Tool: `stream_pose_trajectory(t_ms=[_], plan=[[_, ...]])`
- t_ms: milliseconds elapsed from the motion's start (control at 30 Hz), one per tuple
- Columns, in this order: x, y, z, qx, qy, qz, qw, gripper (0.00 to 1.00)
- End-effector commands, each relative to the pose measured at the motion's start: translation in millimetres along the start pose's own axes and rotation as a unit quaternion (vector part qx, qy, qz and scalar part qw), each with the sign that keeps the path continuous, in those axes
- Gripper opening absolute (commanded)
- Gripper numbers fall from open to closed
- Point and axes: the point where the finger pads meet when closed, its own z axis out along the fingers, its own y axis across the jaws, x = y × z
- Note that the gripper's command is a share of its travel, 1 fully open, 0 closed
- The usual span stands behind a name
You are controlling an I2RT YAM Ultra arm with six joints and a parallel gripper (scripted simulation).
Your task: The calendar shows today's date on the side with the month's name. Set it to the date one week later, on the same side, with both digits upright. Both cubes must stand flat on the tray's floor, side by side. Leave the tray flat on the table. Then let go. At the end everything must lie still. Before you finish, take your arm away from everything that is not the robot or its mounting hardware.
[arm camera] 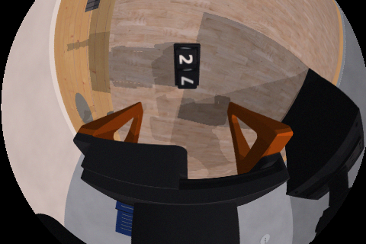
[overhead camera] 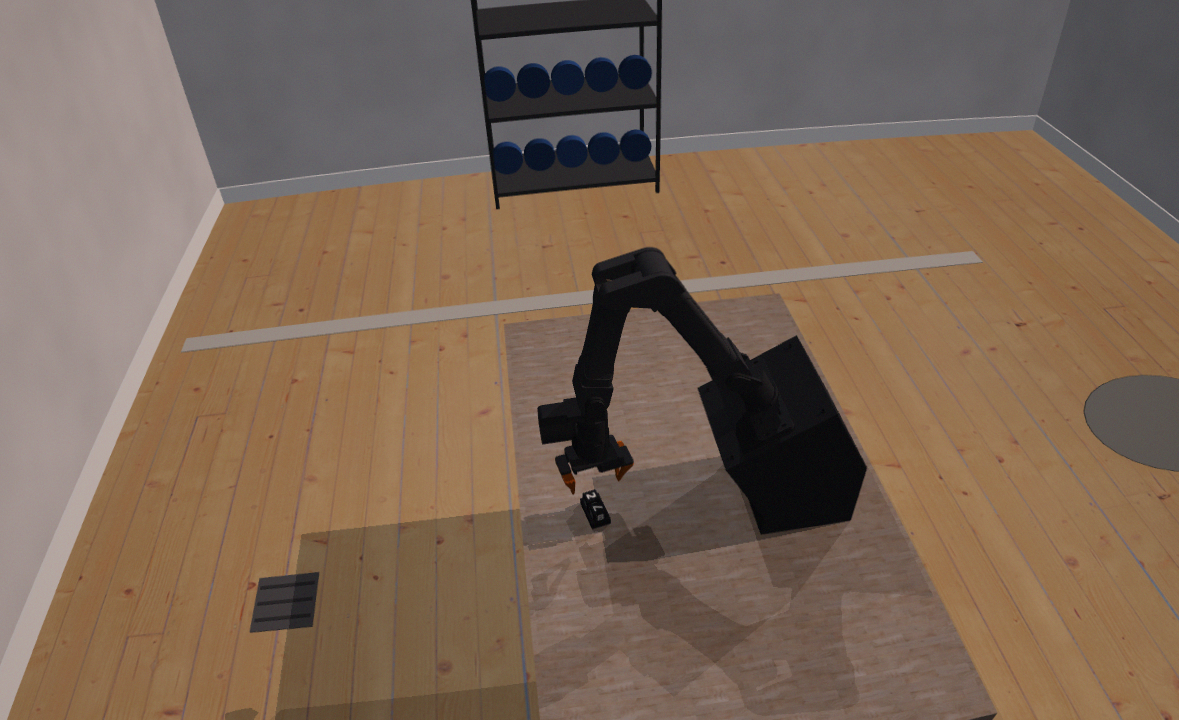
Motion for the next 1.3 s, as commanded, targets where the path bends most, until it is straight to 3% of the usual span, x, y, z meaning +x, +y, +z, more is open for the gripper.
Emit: stream_pose_trajectory(t_ms=[0,433,633,700,1033,1267], plan=[[-0.7,0.7,-2.2,-0.001,-0.003,0.0,1.0,1.0],[-0.7,0.8,-8.5,-0.001,-0.003,0.0,1.0,1.0],[-0.6,0.9,-30.4,-0.001,-0.003,0.0,1.0,1.0],[-0.6,0.9,-30.4,-0.001,-0.003,0.0,1.0,1.0],[-0.4,1.1,-75.4,-0.001,-0.003,0.0,1.0,1.0],[-0.4,1.1,-83.3,-0.001,-0.003,0.0,1.0,1.0]])
